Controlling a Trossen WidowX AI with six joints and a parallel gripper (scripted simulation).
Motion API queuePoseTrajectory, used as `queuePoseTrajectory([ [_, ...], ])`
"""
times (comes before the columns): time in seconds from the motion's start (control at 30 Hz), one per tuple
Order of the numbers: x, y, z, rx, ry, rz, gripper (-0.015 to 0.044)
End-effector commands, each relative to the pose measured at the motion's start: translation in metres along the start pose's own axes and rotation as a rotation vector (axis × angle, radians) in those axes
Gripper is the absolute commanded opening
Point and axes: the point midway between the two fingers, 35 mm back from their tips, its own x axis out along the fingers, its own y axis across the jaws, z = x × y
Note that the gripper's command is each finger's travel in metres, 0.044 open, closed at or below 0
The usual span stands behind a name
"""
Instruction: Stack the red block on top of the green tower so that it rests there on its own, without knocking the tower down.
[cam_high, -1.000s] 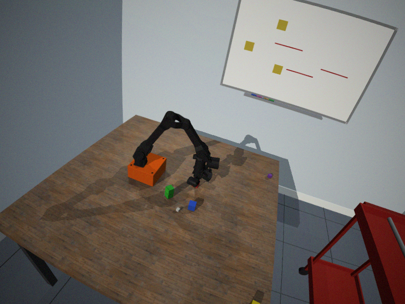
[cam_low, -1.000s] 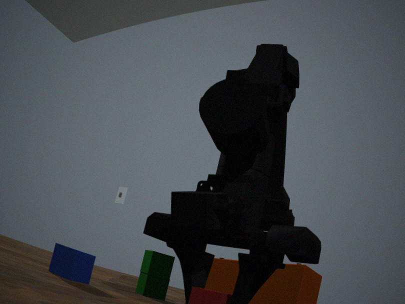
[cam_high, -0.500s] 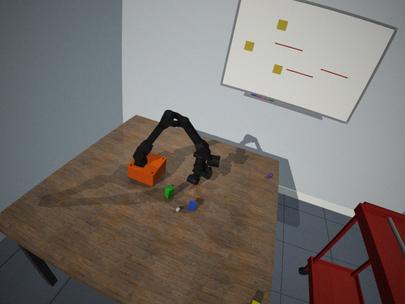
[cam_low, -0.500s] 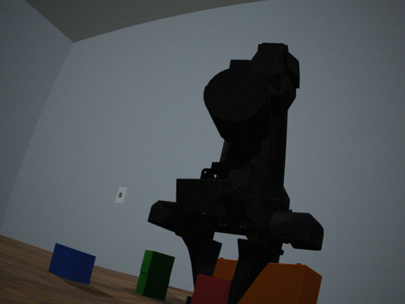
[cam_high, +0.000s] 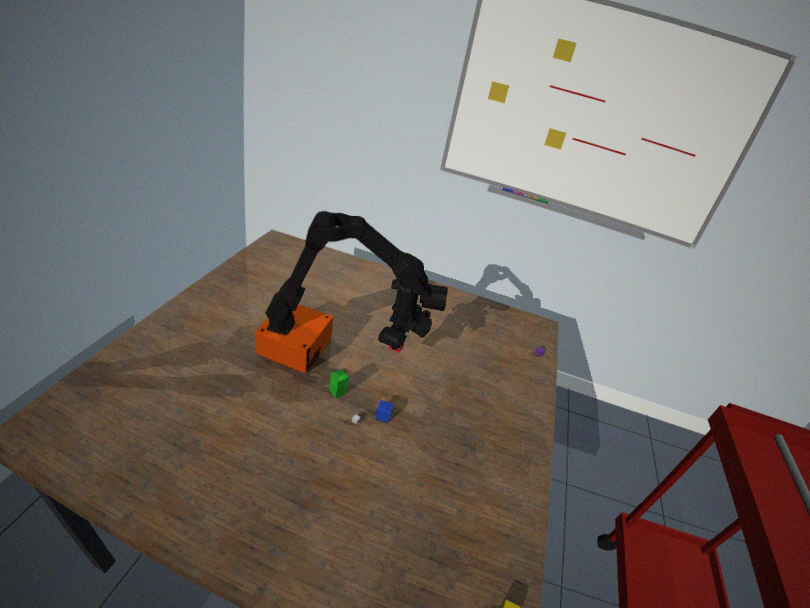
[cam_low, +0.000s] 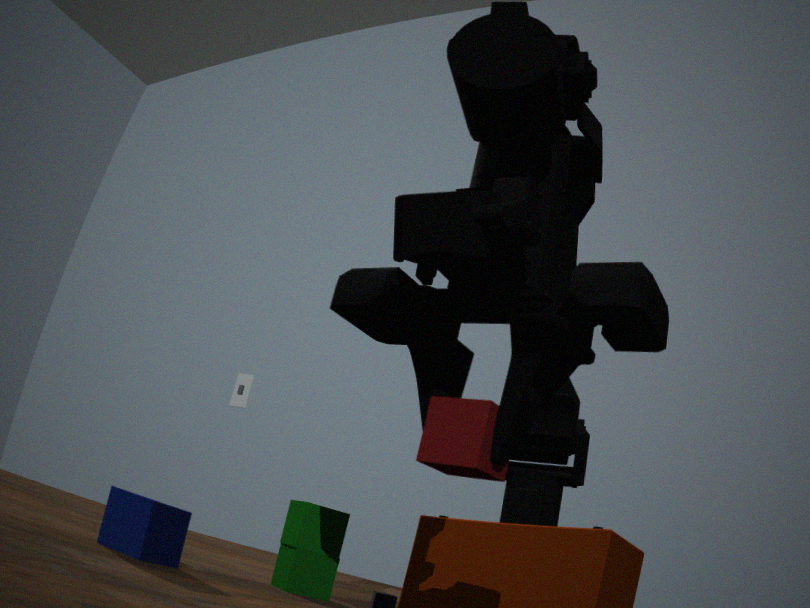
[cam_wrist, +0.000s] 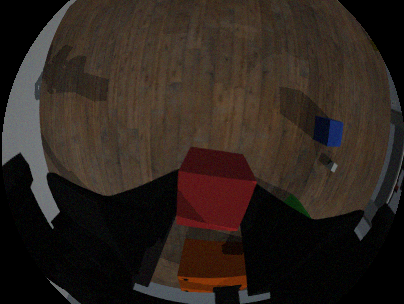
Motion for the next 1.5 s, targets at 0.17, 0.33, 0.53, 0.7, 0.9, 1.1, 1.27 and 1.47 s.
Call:
queuePoseTrajectory([
  [0.17,-0.02,0.0,0.001,0.001,-0.009,0.002,0.0],
  [0.33,-0.024,-0.004,0.0,0.004,-0.005,-0.003,0.0],
  [0.53,-0.027,-0.043,-0.012,0.004,-0.005,-0.005,0.0],
  [0.7,-0.028,-0.073,-0.026,0.004,-0.004,-0.007,0.0],
  [0.9,-0.028,-0.106,-0.046,0.004,-0.002,-0.011,0.0],
  [1.1,-0.027,-0.13,-0.066,-0.002,-0.01,-0.008,0.0],
  [1.27,-0.025,-0.15,-0.085,0.0,-0.005,-0.013,0.0],
  [1.47,-0.023,-0.164,-0.097,0.004,0.003,-0.019,0.0],
])
